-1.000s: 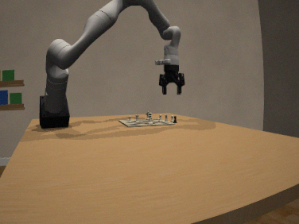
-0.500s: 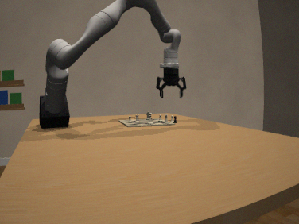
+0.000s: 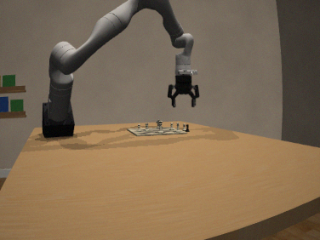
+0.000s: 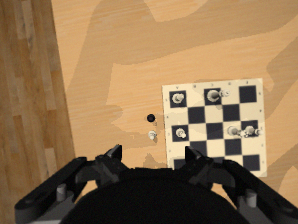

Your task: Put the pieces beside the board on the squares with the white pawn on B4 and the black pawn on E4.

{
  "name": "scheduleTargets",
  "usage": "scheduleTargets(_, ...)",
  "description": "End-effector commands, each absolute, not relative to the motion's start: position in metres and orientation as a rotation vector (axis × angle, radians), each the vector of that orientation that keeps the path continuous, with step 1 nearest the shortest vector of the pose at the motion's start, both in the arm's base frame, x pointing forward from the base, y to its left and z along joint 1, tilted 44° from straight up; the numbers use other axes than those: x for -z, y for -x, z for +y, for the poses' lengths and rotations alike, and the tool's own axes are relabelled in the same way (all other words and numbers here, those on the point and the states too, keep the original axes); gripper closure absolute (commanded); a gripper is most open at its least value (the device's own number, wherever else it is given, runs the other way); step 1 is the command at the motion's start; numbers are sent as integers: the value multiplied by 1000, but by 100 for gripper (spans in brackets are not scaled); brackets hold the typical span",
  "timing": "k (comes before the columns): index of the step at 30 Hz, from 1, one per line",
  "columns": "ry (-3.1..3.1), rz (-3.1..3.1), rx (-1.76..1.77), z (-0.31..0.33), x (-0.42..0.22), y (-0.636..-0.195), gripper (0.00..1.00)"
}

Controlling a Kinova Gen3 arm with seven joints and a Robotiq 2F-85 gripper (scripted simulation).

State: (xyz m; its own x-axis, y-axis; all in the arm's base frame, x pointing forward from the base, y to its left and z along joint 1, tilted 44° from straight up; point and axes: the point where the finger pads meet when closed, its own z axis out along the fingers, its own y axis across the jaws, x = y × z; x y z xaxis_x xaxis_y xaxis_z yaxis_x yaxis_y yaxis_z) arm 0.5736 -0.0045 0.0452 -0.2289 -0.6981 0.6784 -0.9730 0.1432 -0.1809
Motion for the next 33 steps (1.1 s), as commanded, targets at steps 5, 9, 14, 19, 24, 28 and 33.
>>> scheduleTargets(5, -1647, -1940, -819, -6, -45, -575, 0)
scheduleTargets(9, -1669, -1916, -810, -7, -45, -575, 0)
scheduleTargets(14, -1674, -1911, -808, -7, -45, -575, 0)
scheduleTargets(19, -1674, -1911, -808, -7, -45, -575, 66)
scheduleTargets(24, -1674, -1911, -808, -7, -45, -575, 66)
scheduleTargets(28, -1674, -1911, -808, -7, -45, -575, 66)
scheduleTargets(33, -1674, -1911, -808, -7, -45, -575, 66)
